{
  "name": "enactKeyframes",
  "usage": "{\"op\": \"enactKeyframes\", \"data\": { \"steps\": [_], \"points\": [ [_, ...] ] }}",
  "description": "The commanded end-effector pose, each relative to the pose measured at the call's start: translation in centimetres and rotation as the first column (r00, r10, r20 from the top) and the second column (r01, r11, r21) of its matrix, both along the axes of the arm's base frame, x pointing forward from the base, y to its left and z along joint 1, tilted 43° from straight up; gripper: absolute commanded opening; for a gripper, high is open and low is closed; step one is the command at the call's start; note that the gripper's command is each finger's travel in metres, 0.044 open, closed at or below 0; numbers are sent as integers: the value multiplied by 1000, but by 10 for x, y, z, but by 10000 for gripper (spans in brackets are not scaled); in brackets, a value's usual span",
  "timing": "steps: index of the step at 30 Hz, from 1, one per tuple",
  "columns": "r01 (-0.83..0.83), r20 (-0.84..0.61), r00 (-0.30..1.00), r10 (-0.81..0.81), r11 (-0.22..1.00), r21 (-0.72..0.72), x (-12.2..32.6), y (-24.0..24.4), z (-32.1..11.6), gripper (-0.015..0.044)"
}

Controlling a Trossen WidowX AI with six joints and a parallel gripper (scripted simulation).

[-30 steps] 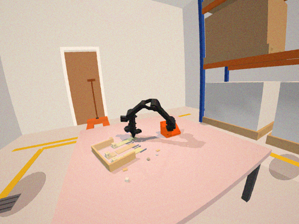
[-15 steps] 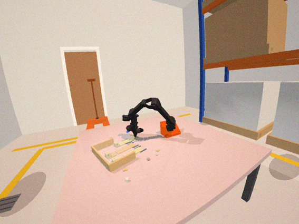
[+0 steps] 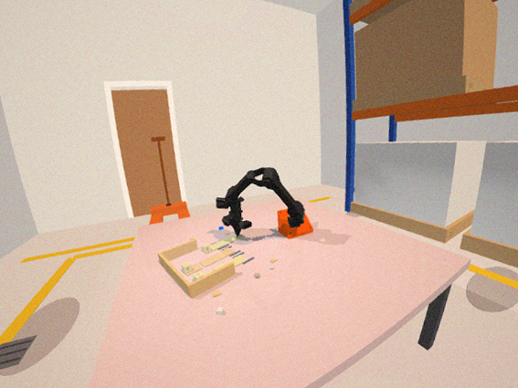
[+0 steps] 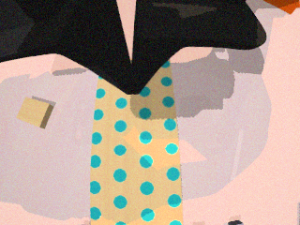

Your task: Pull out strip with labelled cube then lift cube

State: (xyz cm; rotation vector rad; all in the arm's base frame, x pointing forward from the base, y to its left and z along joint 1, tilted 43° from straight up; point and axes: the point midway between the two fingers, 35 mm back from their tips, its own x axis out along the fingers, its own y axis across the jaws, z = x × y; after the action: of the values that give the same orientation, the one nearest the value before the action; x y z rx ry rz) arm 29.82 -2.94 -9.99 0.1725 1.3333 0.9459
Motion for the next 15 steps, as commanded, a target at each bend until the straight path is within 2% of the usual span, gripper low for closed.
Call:
{"op": "enactKeyframes", "data": {
  "steps": [1, 15],
  "points": [
    [-10, -25, 1000, 10, 1000, -1, -14, 0, -5, 0],
    [-10, -26, 1000, 10, 1000, -2, -35, -9, -11, 0]
  ]
}}
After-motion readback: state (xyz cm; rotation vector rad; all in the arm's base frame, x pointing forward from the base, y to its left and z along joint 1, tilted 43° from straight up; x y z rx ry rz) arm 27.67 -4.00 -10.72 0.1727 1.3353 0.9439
